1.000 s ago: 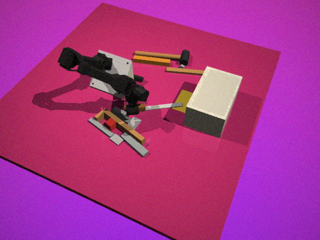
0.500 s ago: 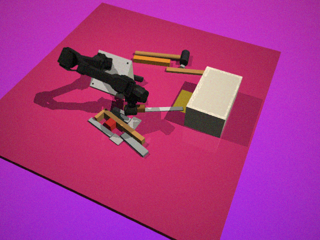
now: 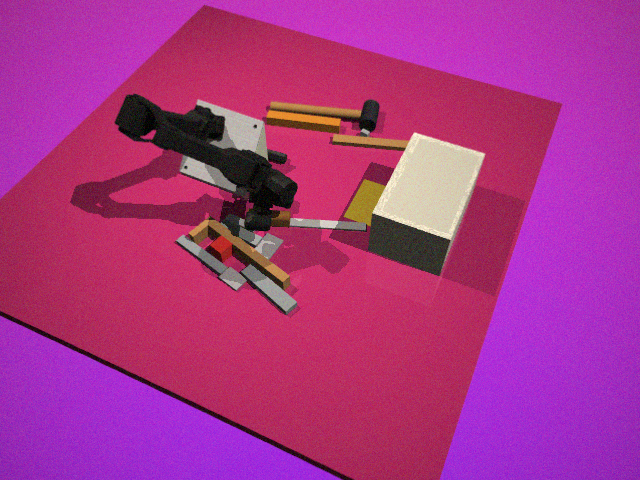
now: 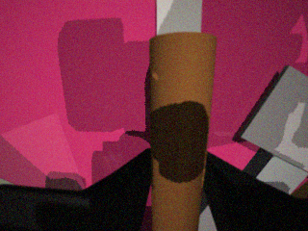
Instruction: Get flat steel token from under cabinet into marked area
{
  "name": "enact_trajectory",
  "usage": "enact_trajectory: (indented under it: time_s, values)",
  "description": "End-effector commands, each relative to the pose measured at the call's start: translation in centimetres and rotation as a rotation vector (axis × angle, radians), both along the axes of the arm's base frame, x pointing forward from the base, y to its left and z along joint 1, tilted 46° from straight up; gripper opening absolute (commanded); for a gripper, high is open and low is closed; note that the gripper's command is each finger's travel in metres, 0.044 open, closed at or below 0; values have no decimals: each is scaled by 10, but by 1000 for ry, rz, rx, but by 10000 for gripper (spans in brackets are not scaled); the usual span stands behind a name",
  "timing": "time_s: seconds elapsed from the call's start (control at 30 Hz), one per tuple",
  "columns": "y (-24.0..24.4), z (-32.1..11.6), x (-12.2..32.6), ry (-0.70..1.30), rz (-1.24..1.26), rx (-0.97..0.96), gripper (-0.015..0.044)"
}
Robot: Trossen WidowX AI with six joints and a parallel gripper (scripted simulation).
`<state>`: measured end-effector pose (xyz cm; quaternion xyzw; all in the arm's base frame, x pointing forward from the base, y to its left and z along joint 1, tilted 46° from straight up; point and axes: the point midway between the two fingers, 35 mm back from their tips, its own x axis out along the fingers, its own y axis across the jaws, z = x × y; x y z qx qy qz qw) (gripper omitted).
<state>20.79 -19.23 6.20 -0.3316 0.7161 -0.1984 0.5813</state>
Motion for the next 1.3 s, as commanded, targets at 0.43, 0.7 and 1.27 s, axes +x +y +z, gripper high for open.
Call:
enact_trajectory:
  time_s: [0.43, 0.7, 1.27]
  values:
    - [0, 0, 0, -38, -38, -7, 200]
    - [0, 0, 0, -42, -36, -13, 270]
    - [-2, -1, 1, -48, -35, -12, 217]
